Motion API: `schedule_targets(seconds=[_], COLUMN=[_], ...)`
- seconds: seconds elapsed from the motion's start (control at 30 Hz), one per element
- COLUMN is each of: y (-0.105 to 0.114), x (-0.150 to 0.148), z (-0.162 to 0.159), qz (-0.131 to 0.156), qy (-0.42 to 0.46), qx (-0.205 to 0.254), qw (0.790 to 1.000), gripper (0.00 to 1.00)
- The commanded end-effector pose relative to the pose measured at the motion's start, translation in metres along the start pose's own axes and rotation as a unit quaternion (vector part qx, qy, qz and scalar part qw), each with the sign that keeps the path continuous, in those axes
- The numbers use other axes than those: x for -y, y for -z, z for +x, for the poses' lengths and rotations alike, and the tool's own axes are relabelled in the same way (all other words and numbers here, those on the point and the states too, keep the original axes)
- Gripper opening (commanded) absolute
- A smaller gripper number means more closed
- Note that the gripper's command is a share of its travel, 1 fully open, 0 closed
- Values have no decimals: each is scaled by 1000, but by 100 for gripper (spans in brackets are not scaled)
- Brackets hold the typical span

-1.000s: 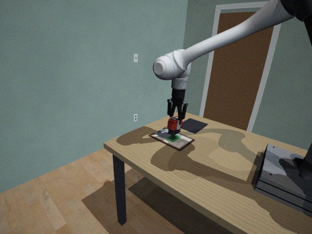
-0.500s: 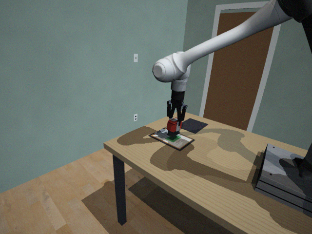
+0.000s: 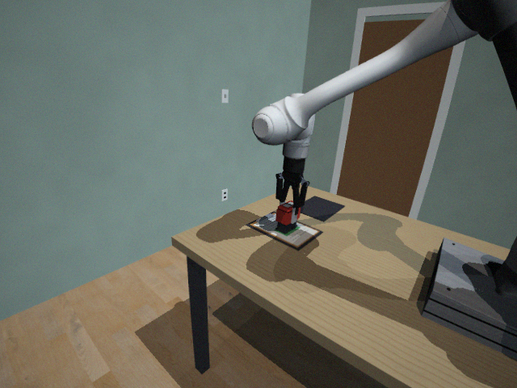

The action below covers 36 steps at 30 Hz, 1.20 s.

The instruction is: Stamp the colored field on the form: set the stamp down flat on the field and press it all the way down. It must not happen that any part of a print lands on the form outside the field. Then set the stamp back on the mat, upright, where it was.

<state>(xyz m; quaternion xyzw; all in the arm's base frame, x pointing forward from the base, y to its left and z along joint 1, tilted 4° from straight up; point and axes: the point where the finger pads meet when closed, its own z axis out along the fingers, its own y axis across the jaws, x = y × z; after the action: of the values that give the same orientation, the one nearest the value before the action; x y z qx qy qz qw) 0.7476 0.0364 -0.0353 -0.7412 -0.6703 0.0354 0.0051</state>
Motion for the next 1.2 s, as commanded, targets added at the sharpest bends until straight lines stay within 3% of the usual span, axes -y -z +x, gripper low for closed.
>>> schedule_targets(seconds=[0.0,0.93,1.17], y=[-4,-7,-21], x=[1,4,4], z=[-2,-3,-3], qz=[0,0,0], qy=[3,3,3], qx=[1,1,1], qw=[1000,1000,1000], gripper=[20,20,20])
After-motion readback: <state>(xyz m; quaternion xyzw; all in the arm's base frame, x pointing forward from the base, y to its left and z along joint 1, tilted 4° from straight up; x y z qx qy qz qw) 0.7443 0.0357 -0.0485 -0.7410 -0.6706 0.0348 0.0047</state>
